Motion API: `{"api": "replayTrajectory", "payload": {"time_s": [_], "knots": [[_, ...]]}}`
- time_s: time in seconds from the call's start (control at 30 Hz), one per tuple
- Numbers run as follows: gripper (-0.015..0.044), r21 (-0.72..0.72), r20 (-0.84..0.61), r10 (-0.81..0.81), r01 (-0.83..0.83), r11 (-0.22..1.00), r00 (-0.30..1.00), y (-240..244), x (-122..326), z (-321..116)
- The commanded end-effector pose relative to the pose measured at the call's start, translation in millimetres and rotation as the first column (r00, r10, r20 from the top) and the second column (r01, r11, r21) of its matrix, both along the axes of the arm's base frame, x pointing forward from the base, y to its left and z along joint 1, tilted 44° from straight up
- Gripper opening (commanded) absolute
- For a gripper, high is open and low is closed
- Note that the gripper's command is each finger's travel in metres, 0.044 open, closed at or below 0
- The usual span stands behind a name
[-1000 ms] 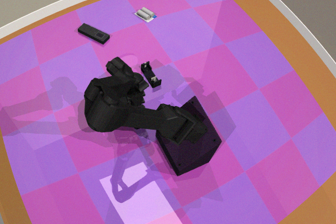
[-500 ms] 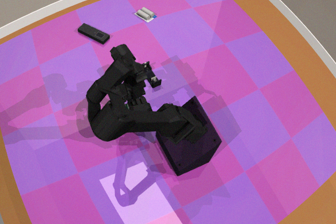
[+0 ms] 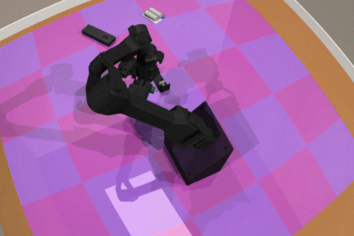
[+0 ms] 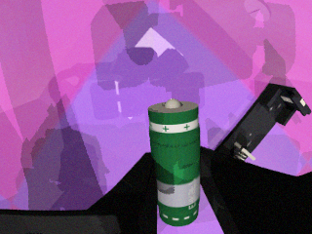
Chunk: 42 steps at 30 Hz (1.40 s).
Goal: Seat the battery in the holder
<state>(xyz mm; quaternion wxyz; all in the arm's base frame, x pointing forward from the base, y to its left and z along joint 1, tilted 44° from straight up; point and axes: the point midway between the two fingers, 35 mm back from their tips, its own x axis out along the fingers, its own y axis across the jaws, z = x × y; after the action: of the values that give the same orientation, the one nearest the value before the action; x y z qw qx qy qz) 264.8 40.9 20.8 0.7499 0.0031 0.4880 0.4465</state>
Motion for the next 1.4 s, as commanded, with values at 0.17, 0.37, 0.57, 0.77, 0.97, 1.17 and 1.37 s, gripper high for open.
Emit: {"api": "replayTrajectory", "payload": {"time_s": [0.17, 0.37, 0.57, 0.77, 0.97, 1.17, 1.37], "knots": [[0.0078, -0.006, -0.303, -0.318, 0.332, 0.943, 0.898, -41, 31, -22], [0.0078, -0.052, -0.472, -0.471, 0.510, 0.859, 0.745, -69, 47, -41], [0.0078, -0.055, -0.488, -0.482, 0.526, 0.849, 0.728, -72, 48, -42], [0.0078, -0.049, -0.470, -0.500, 0.544, 0.837, 0.727, -69, 50, -48], [0.0078, -0.031, -0.431, -0.538, 0.584, 0.811, 0.725, -63, 54, -58], [0.0078, -0.009, -0.392, -0.573, 0.619, 0.785, 0.720, -56, 57, -65], [0.0078, 0.016, -0.355, -0.605, 0.652, 0.758, 0.713, -48, 58, -70]]}}
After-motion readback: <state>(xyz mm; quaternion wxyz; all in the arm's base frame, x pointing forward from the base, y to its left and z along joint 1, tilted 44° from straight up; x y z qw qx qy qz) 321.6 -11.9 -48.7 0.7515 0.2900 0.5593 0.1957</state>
